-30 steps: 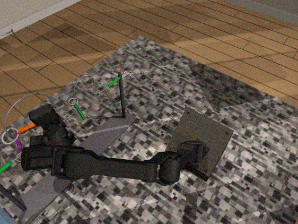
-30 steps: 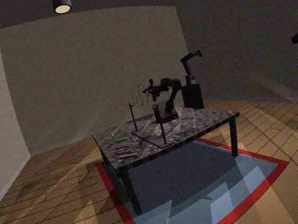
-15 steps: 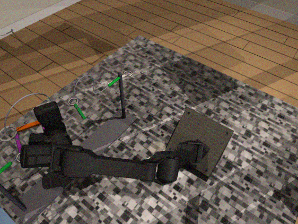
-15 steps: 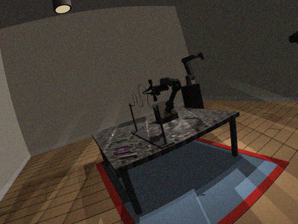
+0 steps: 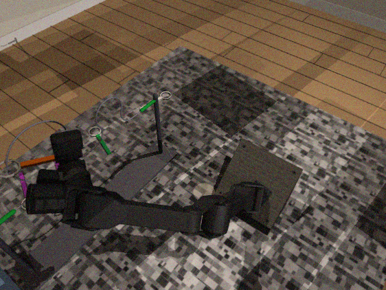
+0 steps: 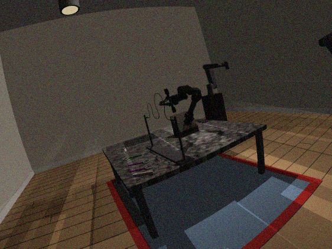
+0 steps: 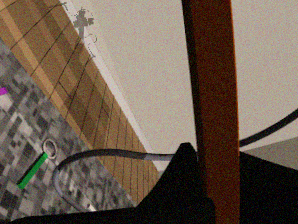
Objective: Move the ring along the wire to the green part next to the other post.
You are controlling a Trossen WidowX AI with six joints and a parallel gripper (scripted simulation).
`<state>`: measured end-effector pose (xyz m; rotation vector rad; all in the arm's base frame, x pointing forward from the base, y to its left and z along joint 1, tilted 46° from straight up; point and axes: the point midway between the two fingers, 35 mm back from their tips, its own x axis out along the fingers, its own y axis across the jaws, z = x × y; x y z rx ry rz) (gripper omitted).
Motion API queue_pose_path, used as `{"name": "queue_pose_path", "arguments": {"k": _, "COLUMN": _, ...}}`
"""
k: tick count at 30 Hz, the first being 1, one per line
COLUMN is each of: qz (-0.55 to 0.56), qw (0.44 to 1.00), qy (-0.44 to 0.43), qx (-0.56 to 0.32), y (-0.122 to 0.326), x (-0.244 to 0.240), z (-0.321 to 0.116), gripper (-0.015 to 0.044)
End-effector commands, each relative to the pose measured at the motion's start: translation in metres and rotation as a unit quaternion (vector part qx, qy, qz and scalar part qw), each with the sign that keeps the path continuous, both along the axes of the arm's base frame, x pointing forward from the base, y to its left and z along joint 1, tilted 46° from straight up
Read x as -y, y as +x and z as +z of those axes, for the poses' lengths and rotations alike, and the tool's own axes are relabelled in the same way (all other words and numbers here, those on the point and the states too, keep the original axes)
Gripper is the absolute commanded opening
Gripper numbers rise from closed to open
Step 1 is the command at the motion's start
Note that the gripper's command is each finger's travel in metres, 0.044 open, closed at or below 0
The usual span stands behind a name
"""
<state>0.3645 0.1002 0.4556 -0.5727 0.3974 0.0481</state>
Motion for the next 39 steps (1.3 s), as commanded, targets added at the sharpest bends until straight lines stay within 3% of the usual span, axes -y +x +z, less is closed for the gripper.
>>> {"name": "queue_pose_path", "arguments": {"k": 1, "qz": 0.002, "qw": 1.000, "qy": 0.024, "qx": -0.004, "y": 0.000, "x": -0.002, "z": -0.001, "gripper": -0.0150}}
{"name": "queue_pose_path", "arguments": {"k": 39, "qz": 0.016, "qw": 0.963, "qy": 0.266, "qx": -0.039, "y": -0.002, "x": -0.019, "z": -0.006, "gripper": -0.0150}}
